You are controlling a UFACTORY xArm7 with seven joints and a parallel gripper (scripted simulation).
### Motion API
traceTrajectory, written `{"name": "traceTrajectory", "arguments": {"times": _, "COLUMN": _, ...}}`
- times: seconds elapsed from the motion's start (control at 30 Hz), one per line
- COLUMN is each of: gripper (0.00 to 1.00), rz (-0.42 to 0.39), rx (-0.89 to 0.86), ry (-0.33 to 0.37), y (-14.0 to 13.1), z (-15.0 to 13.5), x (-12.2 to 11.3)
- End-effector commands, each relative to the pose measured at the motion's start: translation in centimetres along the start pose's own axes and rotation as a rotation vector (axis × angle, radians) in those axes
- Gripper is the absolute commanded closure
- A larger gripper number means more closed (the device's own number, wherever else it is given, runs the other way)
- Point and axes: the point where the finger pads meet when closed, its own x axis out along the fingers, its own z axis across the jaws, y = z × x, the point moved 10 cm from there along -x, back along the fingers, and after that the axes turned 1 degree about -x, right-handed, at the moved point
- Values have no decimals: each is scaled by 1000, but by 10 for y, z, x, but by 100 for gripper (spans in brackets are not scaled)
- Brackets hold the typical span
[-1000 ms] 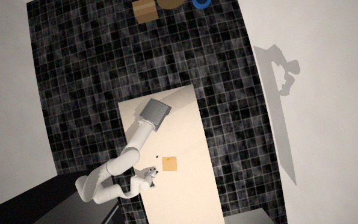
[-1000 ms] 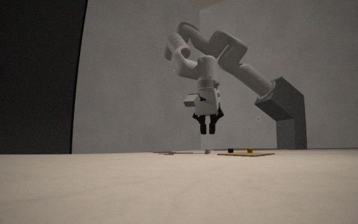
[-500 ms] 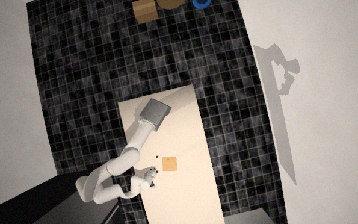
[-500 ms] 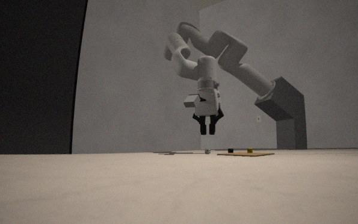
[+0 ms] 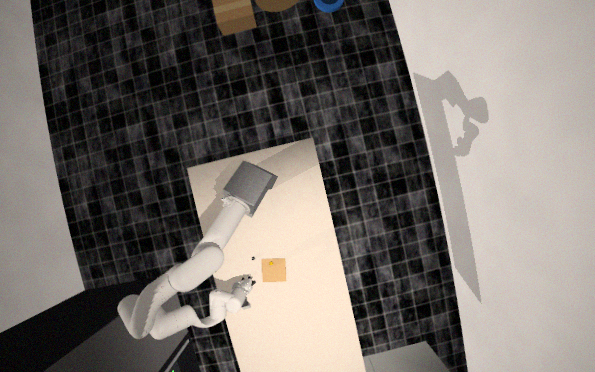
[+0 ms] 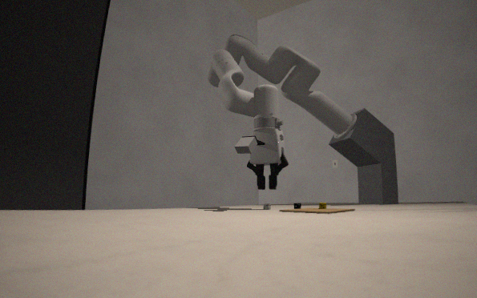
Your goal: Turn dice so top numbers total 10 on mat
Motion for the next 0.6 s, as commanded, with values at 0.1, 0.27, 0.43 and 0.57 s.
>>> {"name": "traceTrajectory", "arguments": {"times": 0.1, "gripper": 69, "rz": 2, "rx": 0, "ry": 1, "y": 1, "z": 0, "x": 10}}
{"name": "traceTrajectory", "arguments": {"times": 0.27, "gripper": 69, "rz": 2, "rx": 0, "ry": 1, "y": 1, "z": 0, "x": 18}}
{"name": "traceTrajectory", "arguments": {"times": 0.43, "gripper": 69, "rz": 2, "rx": 0, "ry": 1, "y": 1, "z": 0, "x": 22}}
{"name": "traceTrajectory", "arguments": {"times": 0.57, "gripper": 69, "rz": 2, "rx": 0, "ry": 1, "y": 1, "z": 0, "x": 27}}
